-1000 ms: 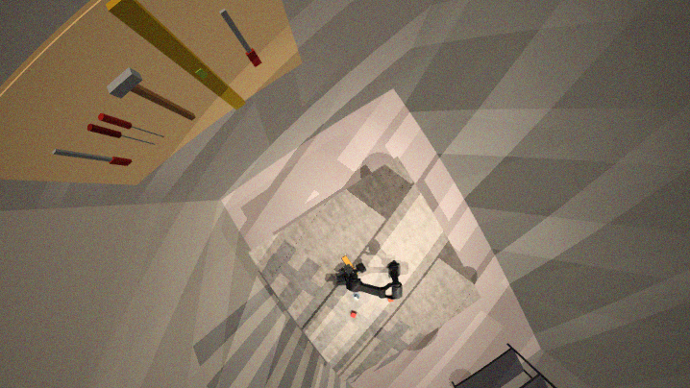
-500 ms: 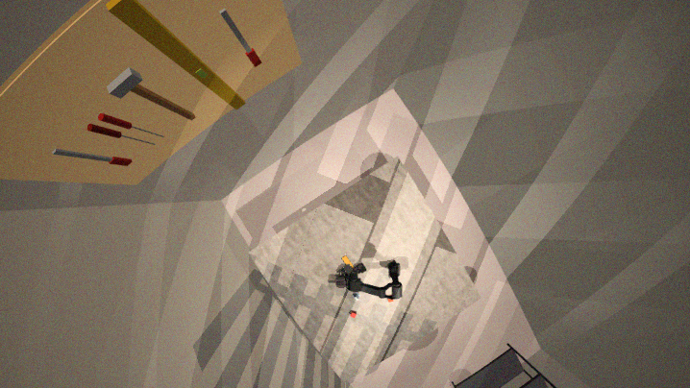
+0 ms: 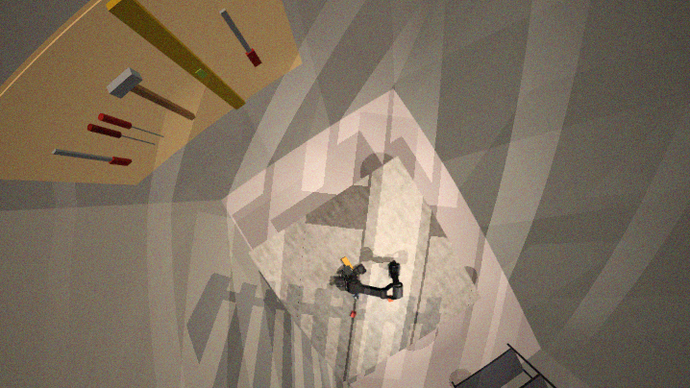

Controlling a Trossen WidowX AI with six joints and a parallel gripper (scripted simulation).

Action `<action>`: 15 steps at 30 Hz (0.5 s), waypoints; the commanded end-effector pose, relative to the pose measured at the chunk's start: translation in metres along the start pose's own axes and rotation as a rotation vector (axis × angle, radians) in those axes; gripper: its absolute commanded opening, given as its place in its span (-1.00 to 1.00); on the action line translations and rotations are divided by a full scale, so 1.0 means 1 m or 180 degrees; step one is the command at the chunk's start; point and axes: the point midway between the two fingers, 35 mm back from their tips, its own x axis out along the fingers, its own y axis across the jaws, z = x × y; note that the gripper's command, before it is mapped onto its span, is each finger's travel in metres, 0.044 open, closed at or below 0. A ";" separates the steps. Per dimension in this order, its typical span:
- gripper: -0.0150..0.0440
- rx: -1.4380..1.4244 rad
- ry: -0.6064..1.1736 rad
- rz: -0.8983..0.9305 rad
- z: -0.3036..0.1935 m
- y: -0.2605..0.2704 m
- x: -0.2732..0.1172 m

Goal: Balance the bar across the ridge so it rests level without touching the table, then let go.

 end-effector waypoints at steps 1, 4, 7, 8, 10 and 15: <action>-0.49 -0.0009 -0.0015 0.0035 0.001 0.002 -0.012; -0.49 -0.0011 -0.0014 0.0036 0.001 0.002 -0.019; -0.49 -0.0012 -0.0013 0.0037 0.001 0.002 -0.027; -0.49 -0.0013 -0.0012 0.0037 0.001 0.002 -0.030; -0.49 -0.0014 -0.0012 0.0037 0.001 0.002 -0.035; -0.49 -0.0017 -0.0010 0.0038 0.000 0.001 -0.048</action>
